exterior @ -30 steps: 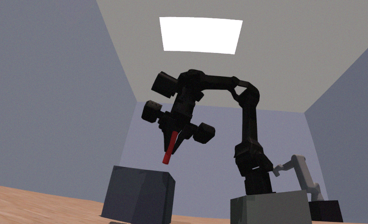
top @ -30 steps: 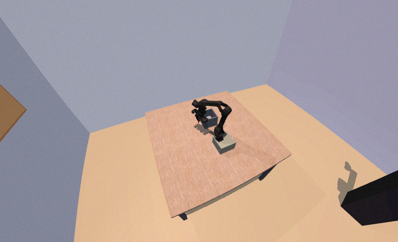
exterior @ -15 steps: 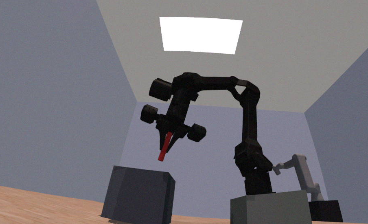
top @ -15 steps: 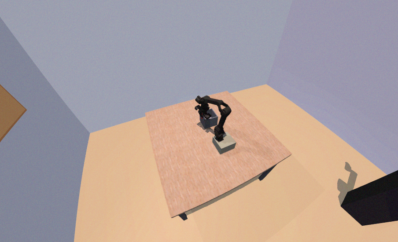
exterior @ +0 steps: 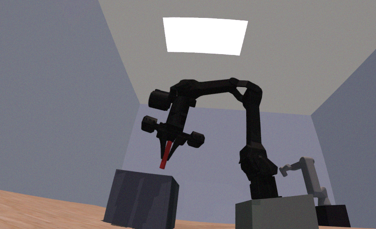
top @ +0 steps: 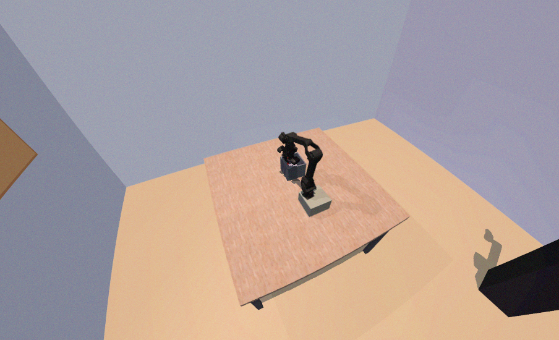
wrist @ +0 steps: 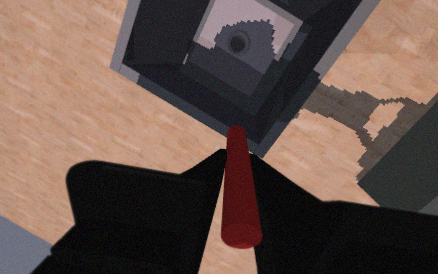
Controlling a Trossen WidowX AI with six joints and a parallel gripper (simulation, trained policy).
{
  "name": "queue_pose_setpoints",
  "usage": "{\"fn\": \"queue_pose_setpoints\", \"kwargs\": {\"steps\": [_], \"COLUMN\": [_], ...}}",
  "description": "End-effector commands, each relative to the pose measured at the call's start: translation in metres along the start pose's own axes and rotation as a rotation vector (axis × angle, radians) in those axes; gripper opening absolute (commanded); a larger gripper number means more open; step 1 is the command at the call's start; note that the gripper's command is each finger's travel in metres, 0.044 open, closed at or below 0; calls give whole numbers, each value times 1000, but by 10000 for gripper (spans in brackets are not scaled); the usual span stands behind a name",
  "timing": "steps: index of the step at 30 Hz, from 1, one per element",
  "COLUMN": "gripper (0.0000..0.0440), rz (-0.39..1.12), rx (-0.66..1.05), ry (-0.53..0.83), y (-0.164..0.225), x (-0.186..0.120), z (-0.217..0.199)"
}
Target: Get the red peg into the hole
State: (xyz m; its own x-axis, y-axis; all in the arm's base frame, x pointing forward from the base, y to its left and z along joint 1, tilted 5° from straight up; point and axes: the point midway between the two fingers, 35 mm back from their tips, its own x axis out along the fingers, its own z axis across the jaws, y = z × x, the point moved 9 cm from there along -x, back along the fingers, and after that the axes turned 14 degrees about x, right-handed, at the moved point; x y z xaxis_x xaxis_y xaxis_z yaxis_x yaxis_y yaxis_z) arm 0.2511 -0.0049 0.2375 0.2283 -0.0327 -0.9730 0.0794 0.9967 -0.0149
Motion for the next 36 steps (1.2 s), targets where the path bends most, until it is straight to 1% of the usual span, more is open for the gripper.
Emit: {"fn": "queue_pose_setpoints", "kwargs": {"steps": [1, 14, 36], "gripper": [0, 0, 0], "rz": [-10, -16, -8], "rx": [1, 4, 4], "ry": [15, 47, 81], "y": [-7, -31, -61], "x": [3, 15, 64], "z": [3, 16, 30]}}
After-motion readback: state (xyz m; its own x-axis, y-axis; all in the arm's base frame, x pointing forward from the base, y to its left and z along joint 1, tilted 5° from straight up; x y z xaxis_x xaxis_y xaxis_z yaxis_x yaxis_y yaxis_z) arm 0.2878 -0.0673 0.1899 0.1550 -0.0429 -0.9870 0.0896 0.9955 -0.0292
